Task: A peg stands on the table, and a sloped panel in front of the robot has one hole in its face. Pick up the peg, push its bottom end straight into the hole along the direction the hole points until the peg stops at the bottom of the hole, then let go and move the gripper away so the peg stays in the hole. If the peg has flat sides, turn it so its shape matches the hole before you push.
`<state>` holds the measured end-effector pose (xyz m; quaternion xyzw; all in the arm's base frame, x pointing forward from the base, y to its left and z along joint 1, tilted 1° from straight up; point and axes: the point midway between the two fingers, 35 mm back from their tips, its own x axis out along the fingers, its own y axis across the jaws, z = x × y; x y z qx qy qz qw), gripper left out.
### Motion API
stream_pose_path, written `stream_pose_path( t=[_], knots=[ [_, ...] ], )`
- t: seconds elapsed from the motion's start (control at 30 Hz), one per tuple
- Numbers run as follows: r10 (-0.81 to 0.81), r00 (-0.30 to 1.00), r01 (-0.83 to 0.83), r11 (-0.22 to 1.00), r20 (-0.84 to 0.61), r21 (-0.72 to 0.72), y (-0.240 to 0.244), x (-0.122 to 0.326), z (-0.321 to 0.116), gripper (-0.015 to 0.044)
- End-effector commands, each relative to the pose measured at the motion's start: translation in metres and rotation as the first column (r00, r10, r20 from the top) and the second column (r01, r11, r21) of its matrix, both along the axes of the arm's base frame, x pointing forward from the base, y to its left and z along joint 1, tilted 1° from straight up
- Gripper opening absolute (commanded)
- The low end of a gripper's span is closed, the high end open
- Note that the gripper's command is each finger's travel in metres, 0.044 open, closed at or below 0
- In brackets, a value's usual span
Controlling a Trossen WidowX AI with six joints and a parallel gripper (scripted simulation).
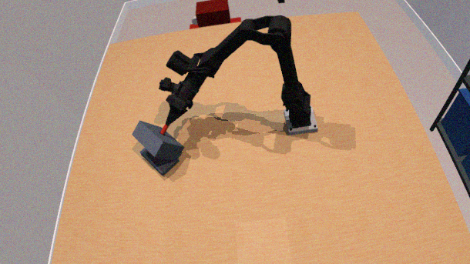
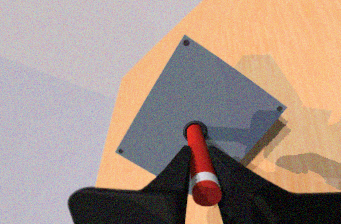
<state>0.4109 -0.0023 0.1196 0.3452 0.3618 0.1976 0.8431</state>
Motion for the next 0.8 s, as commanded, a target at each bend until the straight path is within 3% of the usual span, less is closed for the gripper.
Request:
stream_pose_path(
  t=[0.0, 0.77],
  knots=[
    [-0.005, 1.0, 0.005, 1.0, -0.007, 0.002, 0.0006, 0.0023, -0.0031, 0.0],
    [-0.005, 1.0, 0.005, 1.0, -0.006, 0.003, 0.0087, 0.0115, -0.0089, 0.0]
  ],
)
